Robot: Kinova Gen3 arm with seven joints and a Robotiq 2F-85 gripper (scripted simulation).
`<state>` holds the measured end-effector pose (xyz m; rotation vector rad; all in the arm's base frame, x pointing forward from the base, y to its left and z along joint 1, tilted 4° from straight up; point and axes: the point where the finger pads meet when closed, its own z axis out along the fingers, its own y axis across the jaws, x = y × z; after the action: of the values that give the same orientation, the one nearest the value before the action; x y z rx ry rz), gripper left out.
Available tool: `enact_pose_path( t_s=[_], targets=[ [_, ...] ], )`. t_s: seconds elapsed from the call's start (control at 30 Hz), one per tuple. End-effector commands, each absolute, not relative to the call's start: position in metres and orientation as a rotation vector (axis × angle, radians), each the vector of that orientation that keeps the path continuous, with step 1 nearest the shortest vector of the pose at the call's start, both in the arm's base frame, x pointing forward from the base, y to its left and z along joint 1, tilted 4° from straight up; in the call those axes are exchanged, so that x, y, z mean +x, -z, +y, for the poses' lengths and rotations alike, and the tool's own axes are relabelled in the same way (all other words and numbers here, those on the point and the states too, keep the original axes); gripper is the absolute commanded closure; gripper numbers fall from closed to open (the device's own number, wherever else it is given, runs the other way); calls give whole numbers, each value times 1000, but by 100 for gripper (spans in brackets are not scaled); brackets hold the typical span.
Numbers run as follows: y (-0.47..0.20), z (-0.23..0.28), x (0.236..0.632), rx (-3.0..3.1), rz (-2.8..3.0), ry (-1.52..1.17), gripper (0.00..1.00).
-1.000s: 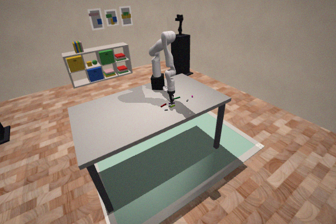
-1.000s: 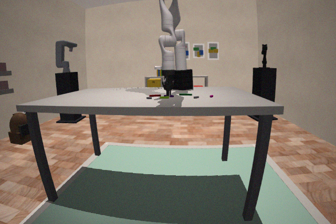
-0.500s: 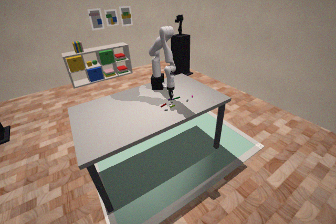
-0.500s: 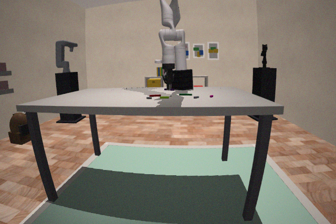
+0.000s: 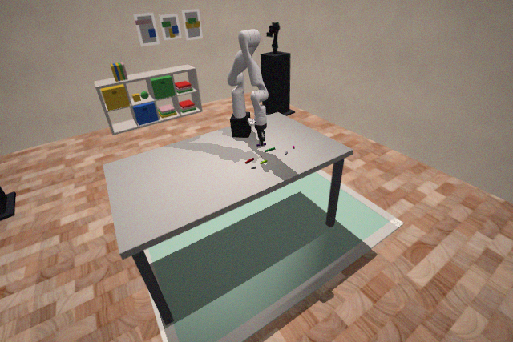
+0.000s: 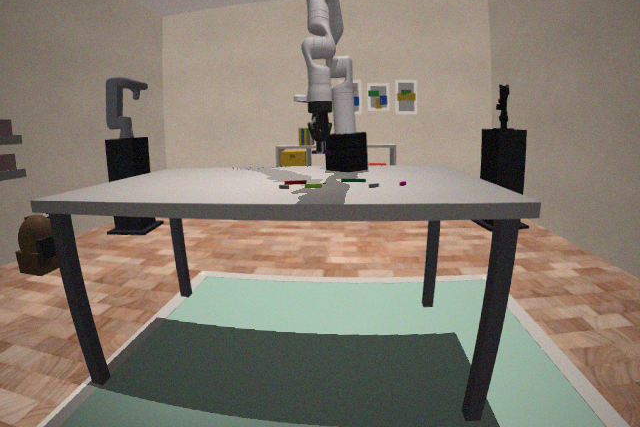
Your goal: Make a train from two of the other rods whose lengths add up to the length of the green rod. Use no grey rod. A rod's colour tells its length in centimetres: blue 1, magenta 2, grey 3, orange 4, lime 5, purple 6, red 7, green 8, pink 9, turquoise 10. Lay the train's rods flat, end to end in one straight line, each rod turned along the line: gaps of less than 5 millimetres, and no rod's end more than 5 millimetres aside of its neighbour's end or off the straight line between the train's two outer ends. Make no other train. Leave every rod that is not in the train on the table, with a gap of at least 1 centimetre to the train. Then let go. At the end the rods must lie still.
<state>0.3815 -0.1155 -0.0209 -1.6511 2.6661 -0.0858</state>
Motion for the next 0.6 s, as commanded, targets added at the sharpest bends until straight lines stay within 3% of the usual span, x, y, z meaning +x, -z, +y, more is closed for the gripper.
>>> enact_pose_path(
  t_s=[0.0,0.27,0.57],
  targets=[
    [17,-116,384,-1646,2661,96,95],
    [17,-110,388,-1694,2631,93,95],
    [21,-16,430,-2327,2111,76,95]
  ],
)
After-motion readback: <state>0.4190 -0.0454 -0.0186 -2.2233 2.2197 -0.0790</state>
